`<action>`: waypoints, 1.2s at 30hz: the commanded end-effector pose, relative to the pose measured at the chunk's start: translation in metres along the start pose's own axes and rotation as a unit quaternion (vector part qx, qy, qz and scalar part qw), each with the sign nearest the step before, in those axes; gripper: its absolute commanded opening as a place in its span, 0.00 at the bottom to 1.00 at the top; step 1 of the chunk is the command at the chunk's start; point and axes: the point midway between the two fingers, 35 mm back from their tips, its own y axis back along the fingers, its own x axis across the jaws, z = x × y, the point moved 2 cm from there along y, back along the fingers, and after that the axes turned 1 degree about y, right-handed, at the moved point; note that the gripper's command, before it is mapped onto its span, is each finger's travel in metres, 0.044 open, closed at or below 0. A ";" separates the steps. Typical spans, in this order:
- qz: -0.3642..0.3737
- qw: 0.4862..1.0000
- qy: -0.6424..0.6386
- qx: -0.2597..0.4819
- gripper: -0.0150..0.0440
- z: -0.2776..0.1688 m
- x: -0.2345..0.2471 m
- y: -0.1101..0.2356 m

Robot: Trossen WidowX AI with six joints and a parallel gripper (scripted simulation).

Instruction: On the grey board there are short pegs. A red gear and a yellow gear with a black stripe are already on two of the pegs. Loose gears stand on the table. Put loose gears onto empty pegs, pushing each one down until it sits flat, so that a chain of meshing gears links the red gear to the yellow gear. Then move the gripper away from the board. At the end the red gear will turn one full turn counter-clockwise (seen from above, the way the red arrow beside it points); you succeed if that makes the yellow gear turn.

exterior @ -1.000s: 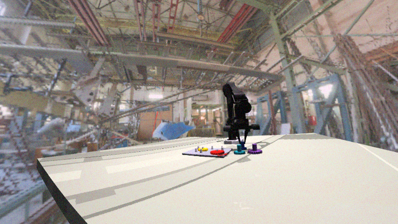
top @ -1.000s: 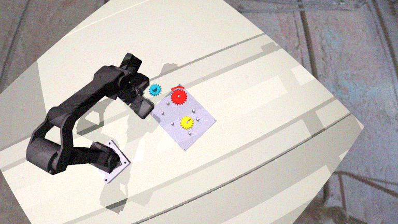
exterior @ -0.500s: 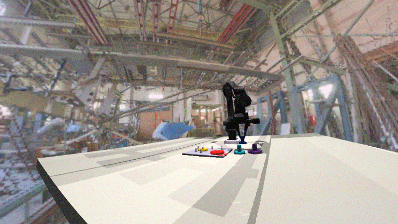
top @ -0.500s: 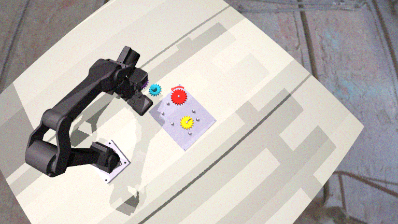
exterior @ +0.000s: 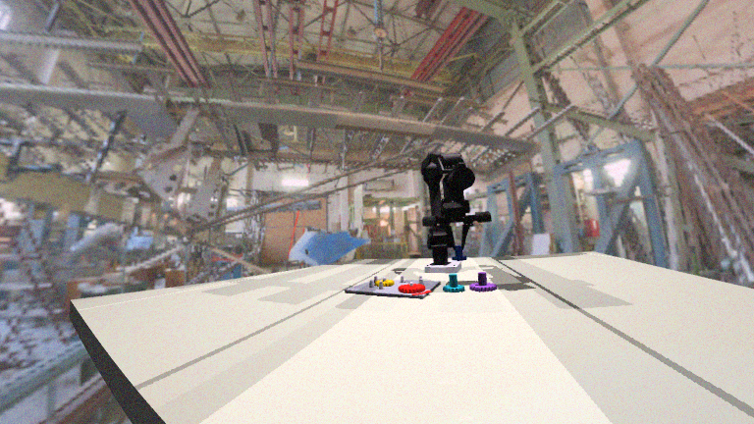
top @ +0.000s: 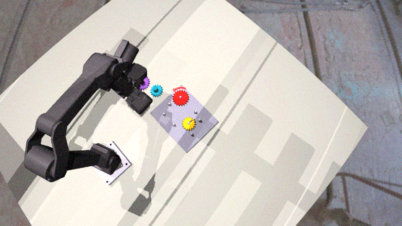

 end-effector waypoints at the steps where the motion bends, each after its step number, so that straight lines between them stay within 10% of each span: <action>1: 0.001 1.000 -0.004 -0.007 0.25 0.002 0.000 0.012; 36: 0.000 1.000 -0.003 -0.004 0.25 -0.009 -0.005 0.077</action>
